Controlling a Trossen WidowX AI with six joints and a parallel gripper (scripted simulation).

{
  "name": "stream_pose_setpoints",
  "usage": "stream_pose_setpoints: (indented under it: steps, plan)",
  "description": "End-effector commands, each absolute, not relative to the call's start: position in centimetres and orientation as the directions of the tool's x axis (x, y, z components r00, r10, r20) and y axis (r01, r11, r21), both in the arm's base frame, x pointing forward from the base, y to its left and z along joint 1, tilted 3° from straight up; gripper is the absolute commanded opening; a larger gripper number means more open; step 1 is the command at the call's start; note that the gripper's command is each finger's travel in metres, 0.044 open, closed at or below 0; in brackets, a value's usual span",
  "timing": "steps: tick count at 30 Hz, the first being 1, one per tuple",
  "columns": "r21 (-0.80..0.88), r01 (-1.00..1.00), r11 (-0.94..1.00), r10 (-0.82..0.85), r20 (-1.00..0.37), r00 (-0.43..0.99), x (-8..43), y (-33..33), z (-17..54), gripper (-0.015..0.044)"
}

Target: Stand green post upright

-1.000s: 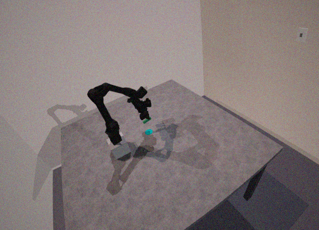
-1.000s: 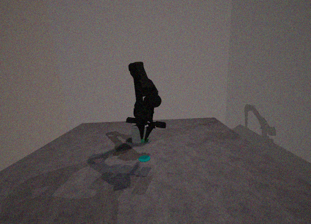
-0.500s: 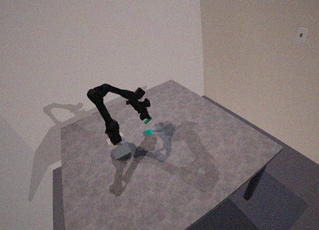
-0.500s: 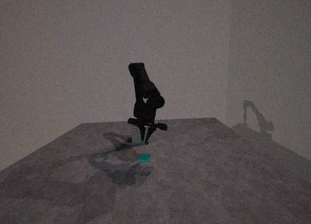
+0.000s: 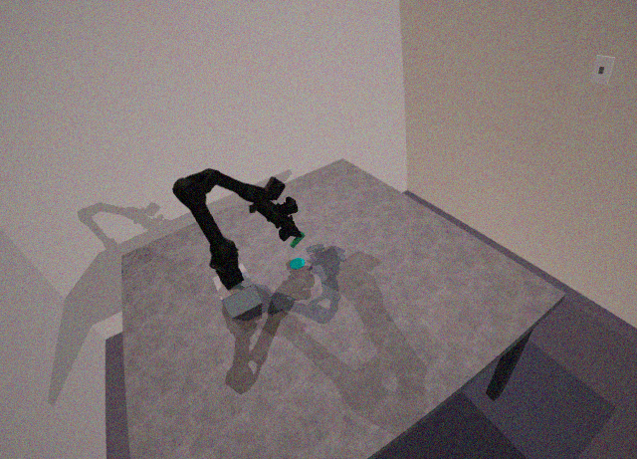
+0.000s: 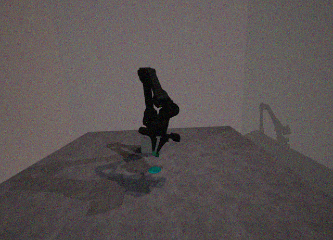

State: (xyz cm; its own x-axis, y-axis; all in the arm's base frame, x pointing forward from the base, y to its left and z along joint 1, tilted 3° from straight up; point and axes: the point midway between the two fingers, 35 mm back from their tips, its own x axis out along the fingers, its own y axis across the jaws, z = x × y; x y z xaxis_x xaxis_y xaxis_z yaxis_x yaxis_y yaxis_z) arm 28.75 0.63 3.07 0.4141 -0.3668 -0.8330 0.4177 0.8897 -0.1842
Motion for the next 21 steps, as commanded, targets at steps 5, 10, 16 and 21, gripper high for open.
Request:
stream_pose_setpoints:
  steps: [5, 10, 16, 21]
  plan:
    - [-0.196, 0.42, 0.886, -0.392, -0.802, 0.452, 28.6, 0.74, 2.78, 0.0022]
    - [-0.2, 0.42, 0.885, -0.404, -0.78, 0.478, 28.63, 0.88, 2.72, 0.0022]
    - [-0.205, 0.421, 0.884, -0.417, -0.753, 0.508, 28.63, 1.04, 2.68, 0.0022]
    - [-0.208, 0.422, 0.882, -0.427, -0.73, 0.533, 28.61, 1.18, 2.67, 0.0022]
